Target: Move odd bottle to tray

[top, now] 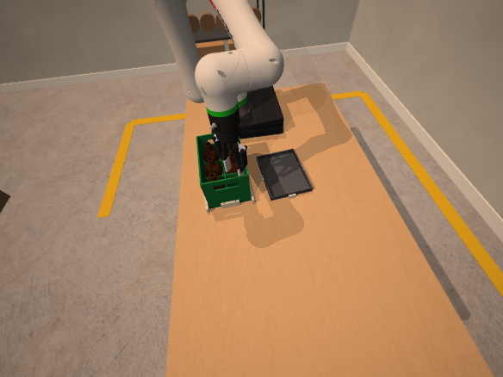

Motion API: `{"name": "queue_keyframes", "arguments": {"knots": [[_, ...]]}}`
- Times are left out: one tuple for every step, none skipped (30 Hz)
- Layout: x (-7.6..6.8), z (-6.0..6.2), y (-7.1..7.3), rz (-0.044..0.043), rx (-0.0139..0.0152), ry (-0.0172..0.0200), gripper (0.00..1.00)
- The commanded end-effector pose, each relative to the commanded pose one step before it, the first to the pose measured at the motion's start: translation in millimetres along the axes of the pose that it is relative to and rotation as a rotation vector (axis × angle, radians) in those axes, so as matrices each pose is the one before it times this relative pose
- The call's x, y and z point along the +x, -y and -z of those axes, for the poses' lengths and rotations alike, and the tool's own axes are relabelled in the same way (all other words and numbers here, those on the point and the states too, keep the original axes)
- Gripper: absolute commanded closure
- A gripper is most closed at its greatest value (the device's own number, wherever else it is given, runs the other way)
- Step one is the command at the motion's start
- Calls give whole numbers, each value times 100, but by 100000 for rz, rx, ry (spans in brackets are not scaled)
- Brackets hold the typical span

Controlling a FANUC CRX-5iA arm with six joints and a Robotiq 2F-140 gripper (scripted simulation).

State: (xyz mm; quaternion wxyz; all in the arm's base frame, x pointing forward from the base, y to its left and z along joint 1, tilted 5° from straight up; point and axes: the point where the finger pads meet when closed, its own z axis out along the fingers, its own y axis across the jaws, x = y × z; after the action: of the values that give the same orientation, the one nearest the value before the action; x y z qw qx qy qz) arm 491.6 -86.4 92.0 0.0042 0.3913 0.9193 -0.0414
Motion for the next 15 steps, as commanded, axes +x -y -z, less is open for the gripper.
{"name": "queue_keyframes", "arguments": {"knots": [[-50,-100,-31,12,-104,155,56],[0,0,0,0,0,0,56],[0,0,0,0,0,0,56],[0,-36,0,0,0,0,56],[0,-30,0,0,0,0,56],[0,-24,0,0,0,0,56],[0,-19,0,0,0,0,56],[0,-14,0,0,0,0,56],[0,-10,0,0,0,0,56],[0,-6,0,0,0,0,56],[0,-3,0,0,0,0,56],[0,-1,0,0,0,0,56],[0,0,0,0,0,0,56],[0,0,0,0,0,0,56],[0,0,0,0,0,0,56]]}}
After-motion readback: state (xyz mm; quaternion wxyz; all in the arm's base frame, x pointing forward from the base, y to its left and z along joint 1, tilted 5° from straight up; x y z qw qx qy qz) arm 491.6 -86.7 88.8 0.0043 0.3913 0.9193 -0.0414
